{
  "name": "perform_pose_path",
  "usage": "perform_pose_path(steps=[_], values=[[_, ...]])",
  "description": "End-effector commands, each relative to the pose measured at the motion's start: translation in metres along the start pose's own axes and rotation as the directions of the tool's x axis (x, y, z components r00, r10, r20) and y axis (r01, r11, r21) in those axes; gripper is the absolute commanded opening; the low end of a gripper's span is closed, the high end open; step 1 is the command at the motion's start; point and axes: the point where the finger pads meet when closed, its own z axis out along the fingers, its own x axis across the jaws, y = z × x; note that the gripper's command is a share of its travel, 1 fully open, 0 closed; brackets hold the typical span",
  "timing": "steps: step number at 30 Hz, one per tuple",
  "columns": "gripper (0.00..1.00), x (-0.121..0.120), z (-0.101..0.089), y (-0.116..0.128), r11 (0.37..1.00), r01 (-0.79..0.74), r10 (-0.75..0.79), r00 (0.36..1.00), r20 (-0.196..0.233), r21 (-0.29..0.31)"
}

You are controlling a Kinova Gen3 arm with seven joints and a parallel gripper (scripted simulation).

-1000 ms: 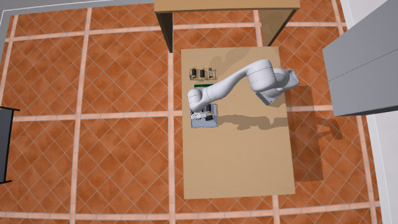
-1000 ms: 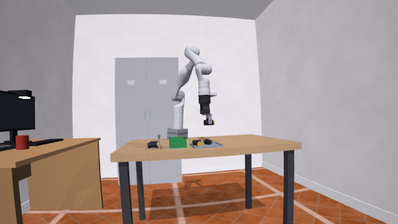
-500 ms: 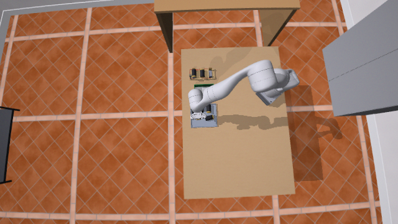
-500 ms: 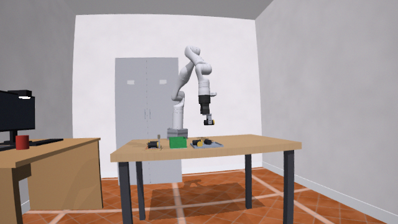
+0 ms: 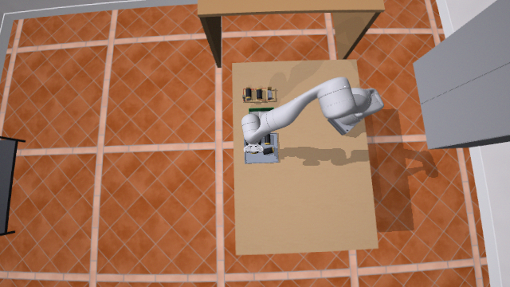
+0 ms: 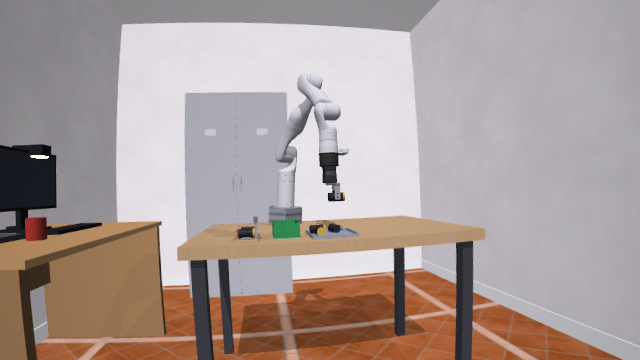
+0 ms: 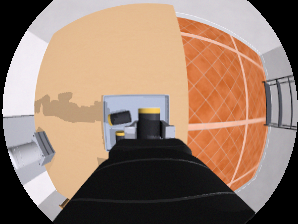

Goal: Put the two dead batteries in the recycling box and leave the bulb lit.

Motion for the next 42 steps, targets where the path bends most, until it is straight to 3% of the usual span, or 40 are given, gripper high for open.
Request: perform_pose_path(steps=[1,31,42], values=[[0.57,0.001,-0.001,0.0,1.0,-0.002,0.002,1.0,-0.002,0.001],[0.57,0.0,-0.001,0.003,1.0,-0.008,0.008,1.0,-0.002,0.001],[0.57,-0.01,-0.001,0.034,1.0,-0.008,0.008,1.0,-0.002,0.001]])
